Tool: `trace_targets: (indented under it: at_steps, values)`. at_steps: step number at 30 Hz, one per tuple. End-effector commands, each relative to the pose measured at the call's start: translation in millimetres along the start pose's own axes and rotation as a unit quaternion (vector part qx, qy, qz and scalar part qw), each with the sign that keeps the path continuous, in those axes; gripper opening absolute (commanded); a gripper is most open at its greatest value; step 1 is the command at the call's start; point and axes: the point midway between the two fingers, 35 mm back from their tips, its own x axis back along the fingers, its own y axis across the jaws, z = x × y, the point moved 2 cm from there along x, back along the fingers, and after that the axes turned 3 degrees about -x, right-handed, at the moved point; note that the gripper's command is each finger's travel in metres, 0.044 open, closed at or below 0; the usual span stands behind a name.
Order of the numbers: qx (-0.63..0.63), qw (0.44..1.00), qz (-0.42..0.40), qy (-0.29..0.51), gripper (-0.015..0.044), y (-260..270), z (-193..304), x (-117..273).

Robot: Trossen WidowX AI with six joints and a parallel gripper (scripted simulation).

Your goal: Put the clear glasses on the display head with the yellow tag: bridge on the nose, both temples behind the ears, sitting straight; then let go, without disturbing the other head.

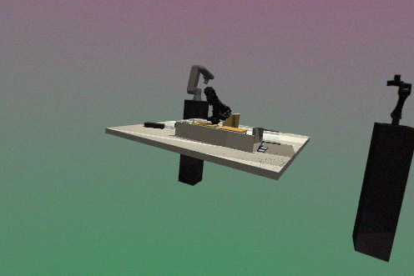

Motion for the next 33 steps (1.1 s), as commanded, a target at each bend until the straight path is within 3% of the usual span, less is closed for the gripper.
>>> trace_targets:
  at_steps: [1,5,13,19,26,33]
  values:
    - [0.003,1.0,0.001,0.002,0.0,0.1,0.3,-1.7]
    - [0.0,1.0,0.0,0.0,0.0105,0.0,0.0,-0.3]
    - [0.0,1.0,0.0,0.0,0.0108,0.0,0.0,-0.3]
    - [0.002,1.0,-0.003,0.0,0.0108,0.9,0.2,33.9]
    - [0.002,1.0,-0.003,0.0,0.0108,2.0,0.2,34.2]
    - [0.002,1.0,-0.003,0.0,0.0108,33.4,1.4,41.1]
